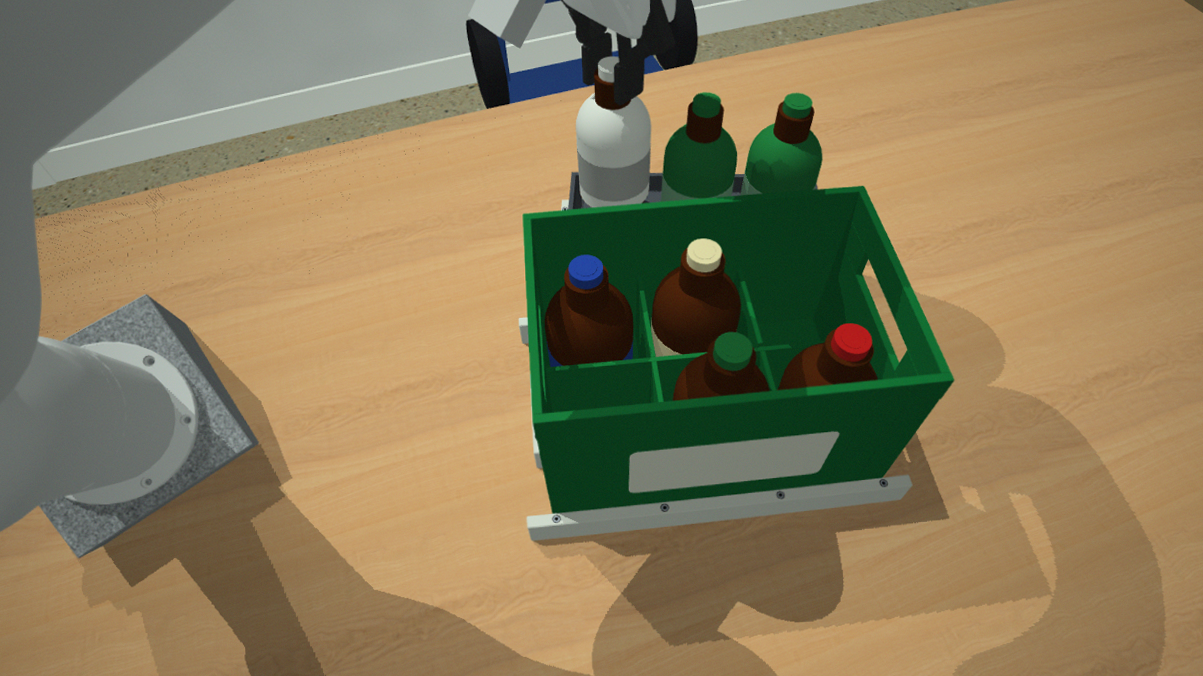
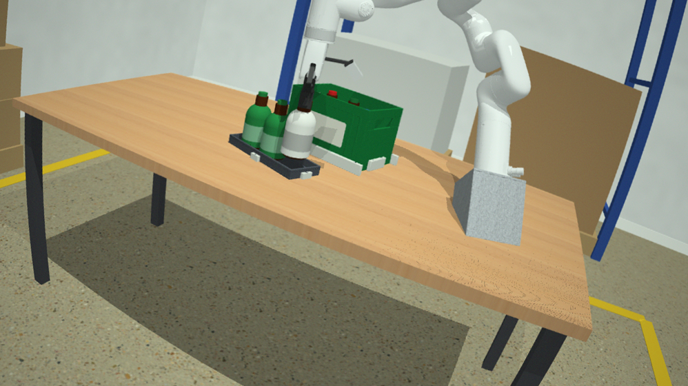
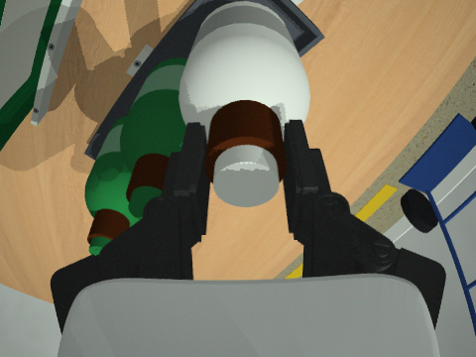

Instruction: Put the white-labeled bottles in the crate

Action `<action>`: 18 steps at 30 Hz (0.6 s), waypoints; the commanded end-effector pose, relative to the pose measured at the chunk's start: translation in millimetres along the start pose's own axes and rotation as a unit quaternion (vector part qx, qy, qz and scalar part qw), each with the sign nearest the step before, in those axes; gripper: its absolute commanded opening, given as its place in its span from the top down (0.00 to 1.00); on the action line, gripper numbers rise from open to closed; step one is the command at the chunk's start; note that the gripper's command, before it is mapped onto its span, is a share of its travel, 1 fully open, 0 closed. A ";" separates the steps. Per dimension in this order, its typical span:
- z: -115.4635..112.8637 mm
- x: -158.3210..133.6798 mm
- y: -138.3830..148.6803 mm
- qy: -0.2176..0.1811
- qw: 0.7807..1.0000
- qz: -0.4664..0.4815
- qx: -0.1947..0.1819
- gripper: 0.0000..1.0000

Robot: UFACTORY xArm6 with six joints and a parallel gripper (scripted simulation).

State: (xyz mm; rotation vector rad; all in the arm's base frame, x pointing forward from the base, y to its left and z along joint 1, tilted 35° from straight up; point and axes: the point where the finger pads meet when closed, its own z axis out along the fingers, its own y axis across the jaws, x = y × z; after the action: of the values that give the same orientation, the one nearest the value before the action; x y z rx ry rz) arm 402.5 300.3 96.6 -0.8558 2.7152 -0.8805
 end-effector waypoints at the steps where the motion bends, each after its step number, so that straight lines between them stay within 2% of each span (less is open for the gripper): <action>1: -4.3 -1.2 -0.1 -0.002 1.000 0.001 -0.001 1.00; 18: -6.4 -1.3 -0.1 -0.002 1.000 0.001 -0.001 1.00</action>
State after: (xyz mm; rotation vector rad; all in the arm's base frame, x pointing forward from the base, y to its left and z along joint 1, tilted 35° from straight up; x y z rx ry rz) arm 401.1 302.4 100.2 -0.8558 2.7154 -0.8809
